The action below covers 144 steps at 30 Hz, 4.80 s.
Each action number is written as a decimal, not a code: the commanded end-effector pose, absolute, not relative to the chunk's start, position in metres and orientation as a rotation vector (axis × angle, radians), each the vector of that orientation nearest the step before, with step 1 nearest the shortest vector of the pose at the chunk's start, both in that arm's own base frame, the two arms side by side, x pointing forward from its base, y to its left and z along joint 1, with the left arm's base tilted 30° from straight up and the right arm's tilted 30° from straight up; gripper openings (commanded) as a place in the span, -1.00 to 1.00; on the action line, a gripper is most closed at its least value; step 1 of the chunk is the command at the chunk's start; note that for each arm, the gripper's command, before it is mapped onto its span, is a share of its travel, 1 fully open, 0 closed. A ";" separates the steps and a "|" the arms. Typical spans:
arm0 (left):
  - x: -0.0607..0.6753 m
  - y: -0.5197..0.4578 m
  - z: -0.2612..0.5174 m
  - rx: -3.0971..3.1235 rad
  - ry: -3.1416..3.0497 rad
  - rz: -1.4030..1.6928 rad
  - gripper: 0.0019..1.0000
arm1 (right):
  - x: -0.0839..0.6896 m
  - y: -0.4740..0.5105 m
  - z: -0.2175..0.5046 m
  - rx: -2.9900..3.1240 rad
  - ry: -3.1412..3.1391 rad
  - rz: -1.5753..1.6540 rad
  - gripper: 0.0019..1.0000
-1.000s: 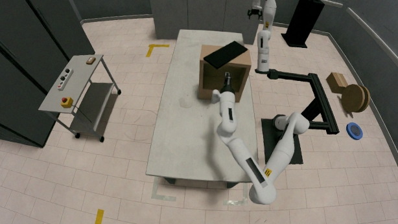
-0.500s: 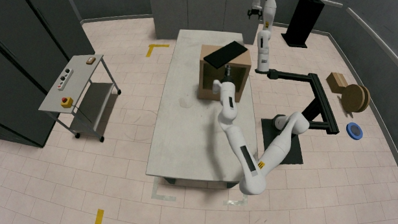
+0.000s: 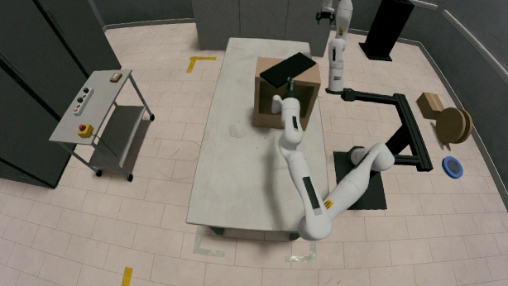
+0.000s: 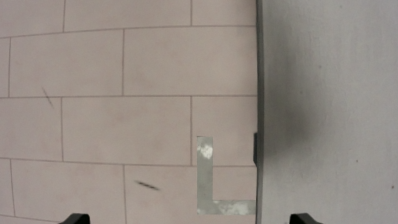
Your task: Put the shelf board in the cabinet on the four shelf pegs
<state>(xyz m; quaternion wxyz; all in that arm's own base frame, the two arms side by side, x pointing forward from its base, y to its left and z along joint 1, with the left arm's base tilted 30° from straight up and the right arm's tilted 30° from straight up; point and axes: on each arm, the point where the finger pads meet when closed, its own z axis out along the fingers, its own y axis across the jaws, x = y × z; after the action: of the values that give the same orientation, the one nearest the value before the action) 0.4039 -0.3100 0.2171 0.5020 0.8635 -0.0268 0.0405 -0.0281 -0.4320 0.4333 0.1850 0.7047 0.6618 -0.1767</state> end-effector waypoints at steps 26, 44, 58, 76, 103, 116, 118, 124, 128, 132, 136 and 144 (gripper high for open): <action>0.406 -0.299 0.194 2.086 -0.066 0.099 -0.80 | -0.028 -0.432 0.434 1.985 1.864 -0.499 1.00; 0.409 -0.297 0.191 2.086 -0.066 0.099 -0.80 | -0.028 -0.432 0.434 1.985 1.864 -0.499 1.00; 0.432 -0.297 0.194 2.086 -0.066 0.099 -0.80 | -0.028 -0.432 0.434 1.985 1.864 -0.499 1.00; 0.461 -0.297 0.197 2.086 -0.066 0.099 -0.80 | -0.028 -0.432 0.434 1.985 1.864 -0.499 1.00; 0.463 -0.297 0.197 2.086 -0.066 0.099 -0.80 | -0.028 -0.432 0.434 1.985 1.864 -0.499 1.00; 0.463 -0.297 0.197 2.086 -0.066 0.099 -0.80 | -0.028 -0.432 0.434 1.985 1.864 -0.499 1.00; 0.463 -0.297 0.197 2.086 -0.066 0.099 -0.80 | -0.028 -0.432 0.434 1.985 1.864 -0.499 1.00; 0.461 -0.297 0.197 2.086 -0.066 0.099 -0.80 | -0.028 -0.432 0.434 1.985 1.864 -0.499 1.00; 0.455 -0.297 0.196 2.086 -0.066 0.099 -0.80 | -0.028 -0.432 0.434 1.985 1.864 -0.499 1.00; 0.453 -0.297 0.196 2.086 -0.066 0.099 -0.80 | -0.028 -0.432 0.434 1.985 1.864 -0.499 1.00; 0.451 -0.297 0.196 2.086 -0.066 0.099 -0.80 | -0.028 -0.432 0.434 1.985 1.864 -0.499 1.00; 0.447 -0.301 0.193 2.086 -0.066 0.099 -0.80 | -0.028 -0.432 0.434 1.985 1.864 -0.499 1.00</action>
<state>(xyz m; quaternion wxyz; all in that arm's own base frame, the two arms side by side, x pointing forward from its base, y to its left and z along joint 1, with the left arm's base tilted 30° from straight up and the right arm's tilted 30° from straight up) 0.4494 -0.2981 0.1938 0.5021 0.8634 -0.0266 0.0405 -0.0281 -0.4320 0.4333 0.1850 0.7047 0.6618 -0.1767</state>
